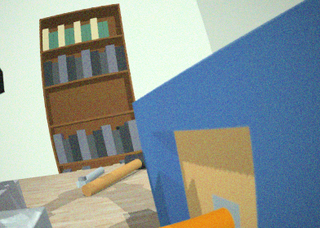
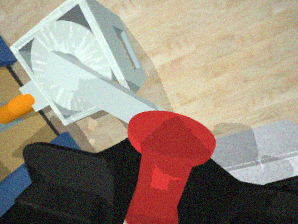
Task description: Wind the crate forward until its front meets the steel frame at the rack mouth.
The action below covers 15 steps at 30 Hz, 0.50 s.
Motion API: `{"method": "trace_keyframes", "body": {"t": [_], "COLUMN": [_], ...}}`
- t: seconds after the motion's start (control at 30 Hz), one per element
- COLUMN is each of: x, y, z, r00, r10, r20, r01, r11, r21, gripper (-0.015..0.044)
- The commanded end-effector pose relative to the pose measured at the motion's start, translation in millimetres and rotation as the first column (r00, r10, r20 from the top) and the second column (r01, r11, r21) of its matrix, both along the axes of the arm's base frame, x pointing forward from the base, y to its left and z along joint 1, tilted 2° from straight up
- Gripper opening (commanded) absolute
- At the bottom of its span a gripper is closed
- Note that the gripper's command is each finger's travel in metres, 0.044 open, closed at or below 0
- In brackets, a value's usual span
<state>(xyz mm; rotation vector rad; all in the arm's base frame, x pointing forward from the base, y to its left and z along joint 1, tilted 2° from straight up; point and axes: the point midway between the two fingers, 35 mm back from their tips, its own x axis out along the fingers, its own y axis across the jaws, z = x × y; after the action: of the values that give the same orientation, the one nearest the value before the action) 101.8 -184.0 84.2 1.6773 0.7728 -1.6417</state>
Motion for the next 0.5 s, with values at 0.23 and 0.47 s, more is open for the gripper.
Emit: {"method": "trace_keyframes", "body": {"t": [0.23,0.47], "x": [-0.1,-0.1], "y": [0.0,0.0], "z": [0.0,0.0], "r00": [1.0,1.0], "r10": [0.0,0.0], "r20": [0.0,0.0], "r01": [0.0,0.0], "r11": [1.0,1.0], "r21": [0.0,0.0], "gripper": [0.0236,0.042]}}
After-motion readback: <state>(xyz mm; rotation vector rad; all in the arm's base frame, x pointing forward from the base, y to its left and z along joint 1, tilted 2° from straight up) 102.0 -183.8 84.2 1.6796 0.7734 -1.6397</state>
